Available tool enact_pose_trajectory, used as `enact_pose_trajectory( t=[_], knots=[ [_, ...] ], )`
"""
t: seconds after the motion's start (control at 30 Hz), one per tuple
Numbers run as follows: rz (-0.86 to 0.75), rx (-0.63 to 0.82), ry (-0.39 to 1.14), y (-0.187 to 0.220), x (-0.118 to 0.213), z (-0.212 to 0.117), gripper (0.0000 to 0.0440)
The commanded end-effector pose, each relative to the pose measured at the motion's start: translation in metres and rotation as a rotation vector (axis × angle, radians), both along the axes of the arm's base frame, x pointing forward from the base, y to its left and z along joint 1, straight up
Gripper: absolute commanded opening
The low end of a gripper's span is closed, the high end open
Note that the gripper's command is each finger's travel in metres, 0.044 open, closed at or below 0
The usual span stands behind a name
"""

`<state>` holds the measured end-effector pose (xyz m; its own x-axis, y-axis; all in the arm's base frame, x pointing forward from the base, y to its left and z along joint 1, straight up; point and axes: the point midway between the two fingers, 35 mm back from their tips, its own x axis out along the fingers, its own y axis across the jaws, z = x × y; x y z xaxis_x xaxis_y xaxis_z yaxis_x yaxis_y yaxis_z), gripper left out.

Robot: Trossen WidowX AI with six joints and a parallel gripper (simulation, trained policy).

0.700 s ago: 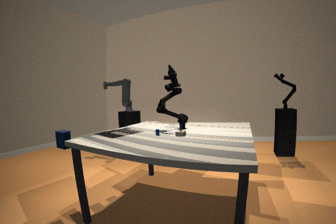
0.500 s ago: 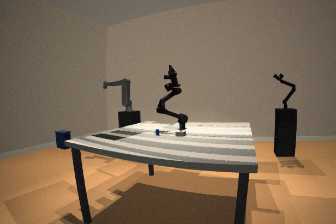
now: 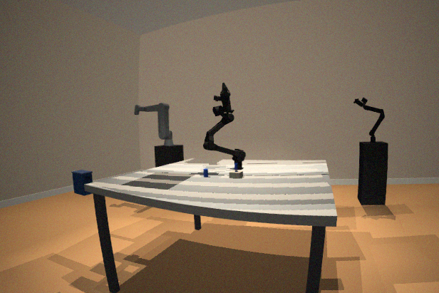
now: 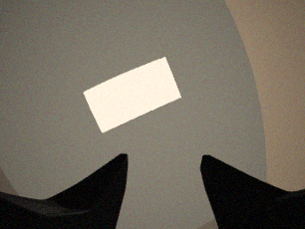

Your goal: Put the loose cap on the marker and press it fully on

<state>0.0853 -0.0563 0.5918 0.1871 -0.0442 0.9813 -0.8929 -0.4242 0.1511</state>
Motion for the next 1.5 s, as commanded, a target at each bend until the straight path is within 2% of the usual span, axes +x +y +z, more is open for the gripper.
enact_pose_trajectory(
  t=[0.0,0.67,1.47],
  knots=[
    [0.005,-0.021,-0.048,-0.001,-0.004,0.004,0.0241],
    [0.018,-0.151,-0.255,0.004,-0.026,0.008,0.0291],
    [0.016,-0.347,-0.481,0.021,-0.06,-0.008,0.0302]
  ],
)
